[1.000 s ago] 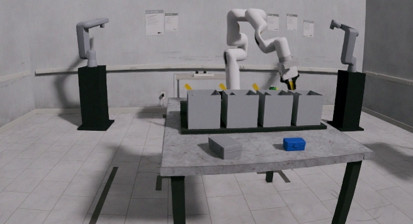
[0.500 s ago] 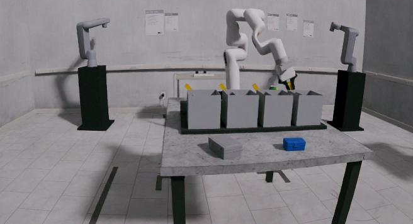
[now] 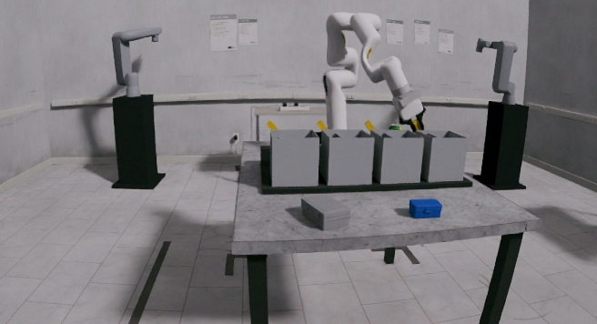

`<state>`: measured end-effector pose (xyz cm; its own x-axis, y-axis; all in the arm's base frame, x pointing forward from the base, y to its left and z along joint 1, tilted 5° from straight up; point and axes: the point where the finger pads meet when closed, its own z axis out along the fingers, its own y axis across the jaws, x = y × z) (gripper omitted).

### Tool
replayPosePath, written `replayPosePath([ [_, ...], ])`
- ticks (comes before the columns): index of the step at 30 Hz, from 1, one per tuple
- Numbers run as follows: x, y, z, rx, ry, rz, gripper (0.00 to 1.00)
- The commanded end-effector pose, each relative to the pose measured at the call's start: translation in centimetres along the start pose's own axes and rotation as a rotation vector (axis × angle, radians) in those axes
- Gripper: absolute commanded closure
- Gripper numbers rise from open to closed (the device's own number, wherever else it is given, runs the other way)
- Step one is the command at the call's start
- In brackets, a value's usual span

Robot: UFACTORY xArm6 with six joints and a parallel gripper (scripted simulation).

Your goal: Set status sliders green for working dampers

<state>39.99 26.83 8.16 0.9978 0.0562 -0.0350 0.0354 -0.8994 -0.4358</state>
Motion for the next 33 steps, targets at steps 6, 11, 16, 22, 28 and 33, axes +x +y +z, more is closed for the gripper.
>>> replayPosePath([
  [6, 0.12, 0.47, -0.11, 0.065, 0.003, -0.003, 0.81],
  [11, 0.12, 0.75, -0.08, 0.094, 0.003, -0.003, 0.81],
  [16, 0.12, 0.97, -0.06, 0.115, 0.003, -0.003, 0.81],
  [22, 0.12, 1.11, -0.04, 0.130, 0.003, -0.003, 0.81],
  [28, 0.12, 1.18, -0.03, 0.137, 0.003, -0.003, 0.81],
  [33, 0.13, 1.20, -0.03, 0.139, 0.003, -0.003, 0.81],
])
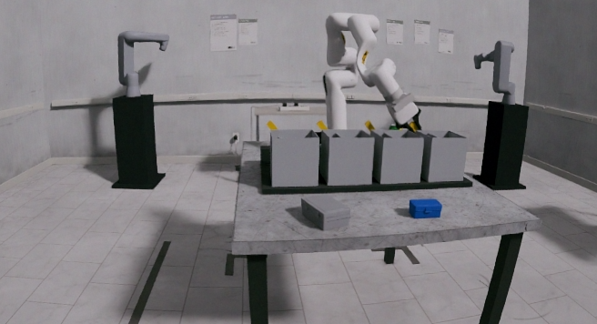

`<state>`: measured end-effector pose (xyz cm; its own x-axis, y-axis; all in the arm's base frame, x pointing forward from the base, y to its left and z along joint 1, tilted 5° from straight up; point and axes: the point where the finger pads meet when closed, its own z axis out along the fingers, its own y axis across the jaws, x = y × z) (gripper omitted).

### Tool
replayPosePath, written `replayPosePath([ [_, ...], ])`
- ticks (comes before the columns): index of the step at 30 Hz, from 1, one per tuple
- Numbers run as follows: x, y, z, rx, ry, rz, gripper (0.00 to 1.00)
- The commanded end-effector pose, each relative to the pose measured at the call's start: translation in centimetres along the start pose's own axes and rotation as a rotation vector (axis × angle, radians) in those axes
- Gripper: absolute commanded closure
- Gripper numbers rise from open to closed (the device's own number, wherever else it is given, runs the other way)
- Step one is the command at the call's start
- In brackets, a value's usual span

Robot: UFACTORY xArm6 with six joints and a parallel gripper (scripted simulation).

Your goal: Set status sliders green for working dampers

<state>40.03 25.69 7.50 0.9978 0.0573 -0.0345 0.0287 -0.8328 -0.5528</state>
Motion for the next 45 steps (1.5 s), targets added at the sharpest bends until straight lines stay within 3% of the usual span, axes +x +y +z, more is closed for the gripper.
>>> replayPosePath([
  [1, 0.13, -0.13, -0.12, 0.004, 0.003, -0.002, 0.81],
  [16, 0.13, -0.13, -0.12, 0.004, 0.003, -0.002, 0.81],
  [31, 0.13, -0.13, -0.12, 0.004, 0.003, -0.002, 0.61],
  [45, 0.13, -0.13, -0.20, 0.004, 0.003, -0.002, 0.61],
])
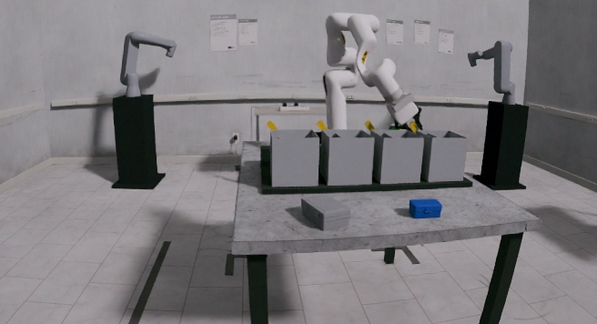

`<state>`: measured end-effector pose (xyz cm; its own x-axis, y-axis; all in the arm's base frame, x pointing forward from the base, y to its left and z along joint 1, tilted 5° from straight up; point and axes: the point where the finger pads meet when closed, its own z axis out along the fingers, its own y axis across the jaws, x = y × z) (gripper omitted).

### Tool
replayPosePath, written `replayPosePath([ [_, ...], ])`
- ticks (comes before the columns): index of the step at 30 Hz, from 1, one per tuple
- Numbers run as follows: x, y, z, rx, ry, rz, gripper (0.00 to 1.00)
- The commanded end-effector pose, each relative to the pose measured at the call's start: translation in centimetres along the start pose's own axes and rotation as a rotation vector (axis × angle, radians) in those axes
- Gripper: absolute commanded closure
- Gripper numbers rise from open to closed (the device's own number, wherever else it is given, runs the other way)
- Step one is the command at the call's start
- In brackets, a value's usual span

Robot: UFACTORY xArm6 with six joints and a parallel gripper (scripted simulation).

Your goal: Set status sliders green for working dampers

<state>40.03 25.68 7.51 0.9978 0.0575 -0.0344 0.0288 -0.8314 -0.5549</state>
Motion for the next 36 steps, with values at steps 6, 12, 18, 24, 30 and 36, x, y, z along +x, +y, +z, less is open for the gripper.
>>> replayPosePath([
  [6, 0.1, -0.1, -1.1, 0.001, 0.003, -0.002, 0.61],
  [12, 0.1, -0.1, -2.7, 0.001, 0.003, -0.002, 0.61],
  [18, 0.1, -0.1, -4.8, 0.001, 0.003, -0.002, 0.61],
  [24, 0.1, -0.1, -6.9, 0.001, 0.003, -0.002, 0.61],
  [30, 0.1, -0.1, -7.7, 0.001, 0.003, -0.002, 0.61],
  [36, 0.1, -0.1, -8.0, 0.001, 0.003, -0.002, 0.61],
])
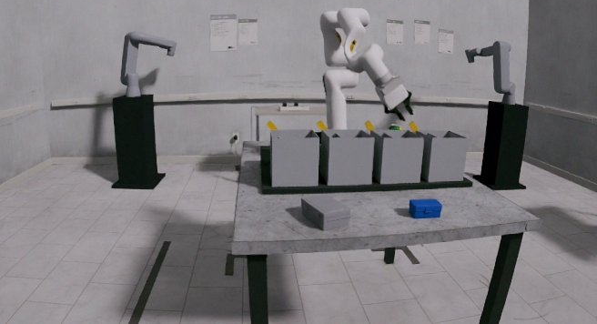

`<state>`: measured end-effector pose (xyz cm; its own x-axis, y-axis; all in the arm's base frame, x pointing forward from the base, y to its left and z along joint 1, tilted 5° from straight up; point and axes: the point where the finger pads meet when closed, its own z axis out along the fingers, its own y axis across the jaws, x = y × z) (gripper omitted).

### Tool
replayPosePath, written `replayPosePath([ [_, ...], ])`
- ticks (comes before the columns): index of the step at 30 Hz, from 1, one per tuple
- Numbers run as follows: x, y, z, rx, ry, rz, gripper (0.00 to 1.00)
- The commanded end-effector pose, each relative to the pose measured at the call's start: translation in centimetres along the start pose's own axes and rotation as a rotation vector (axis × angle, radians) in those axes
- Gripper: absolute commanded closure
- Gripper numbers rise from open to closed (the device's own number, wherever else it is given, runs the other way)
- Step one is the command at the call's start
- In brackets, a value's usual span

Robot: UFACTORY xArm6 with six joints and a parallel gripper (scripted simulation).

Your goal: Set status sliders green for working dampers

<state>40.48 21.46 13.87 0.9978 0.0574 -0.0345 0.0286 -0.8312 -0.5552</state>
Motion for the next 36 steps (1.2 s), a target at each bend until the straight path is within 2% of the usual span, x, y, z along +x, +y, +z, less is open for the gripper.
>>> replayPosePath([
  [1, 0.1, -0.1, -0.3, 0.001, 0.003, -0.002, 0.61],
  [5, 0.7, -0.7, -0.2, -0.033, 0.005, -0.003, 0.61],
  [9, 2.6, -3.0, 0.2, -0.143, 0.014, -0.006, 0.61],
  [11, 2.6, -3.0, 0.2, -0.143, 0.014, -0.006, 0.61],
  [14, 4.5, -4.9, 0.6, -0.261, 0.003, -0.003, 0.61],
  [26, 8.6, -9.4, 1.4, -0.502, 0.001, -0.003, 0.61],
  [28, 8.6, -9.4, 1.4, -0.502, 0.001, -0.003, 0.61],
  [32, 10.4, -11.3, 1.8, -0.603, -0.001, -0.005, 0.61],
  [36, 11.3, -12.1, 1.9, -0.656, 0.003, -0.002, 0.61],
])
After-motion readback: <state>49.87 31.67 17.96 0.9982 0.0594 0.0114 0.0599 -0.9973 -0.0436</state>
